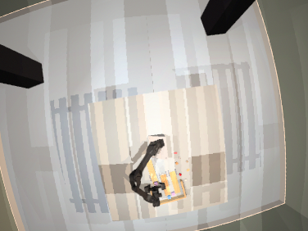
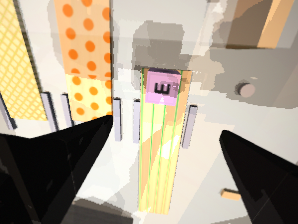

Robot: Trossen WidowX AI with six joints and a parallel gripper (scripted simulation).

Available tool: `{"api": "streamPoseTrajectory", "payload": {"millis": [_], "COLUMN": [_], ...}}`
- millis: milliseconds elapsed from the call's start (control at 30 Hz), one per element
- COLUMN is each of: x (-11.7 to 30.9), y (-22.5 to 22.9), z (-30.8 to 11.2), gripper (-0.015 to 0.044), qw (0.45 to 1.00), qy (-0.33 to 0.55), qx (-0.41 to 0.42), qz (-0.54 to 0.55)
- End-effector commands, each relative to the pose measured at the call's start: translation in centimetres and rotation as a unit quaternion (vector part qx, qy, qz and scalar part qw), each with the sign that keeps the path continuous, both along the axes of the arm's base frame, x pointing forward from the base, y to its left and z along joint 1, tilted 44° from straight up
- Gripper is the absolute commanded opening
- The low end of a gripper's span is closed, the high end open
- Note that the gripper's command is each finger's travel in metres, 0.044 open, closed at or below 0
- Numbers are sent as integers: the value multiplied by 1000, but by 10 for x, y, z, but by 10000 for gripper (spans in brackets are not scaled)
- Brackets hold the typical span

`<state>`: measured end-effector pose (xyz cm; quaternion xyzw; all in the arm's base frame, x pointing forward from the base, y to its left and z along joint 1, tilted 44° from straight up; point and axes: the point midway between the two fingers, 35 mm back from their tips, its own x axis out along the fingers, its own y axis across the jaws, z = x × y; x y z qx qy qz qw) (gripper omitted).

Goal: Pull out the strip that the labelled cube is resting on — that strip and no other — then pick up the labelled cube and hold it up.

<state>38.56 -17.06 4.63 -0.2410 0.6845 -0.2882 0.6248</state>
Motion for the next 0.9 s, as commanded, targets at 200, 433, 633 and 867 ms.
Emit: {"api": "streamPoseTrajectory", "payload": {"millis": [200, 433, 633, 867], "x": [23, 22, 22, 20], "y": [3, -5, -12, -20], "z": [-6, -14, -21, -29], "gripper": [361, 250, 250, 250], "qw": [1000, 1000, 1000, 1000], "qy": [1, 1, 1, 1], "qx": [-1, -1, -1, -1], "qz": [0, 0, 0, 0]}}
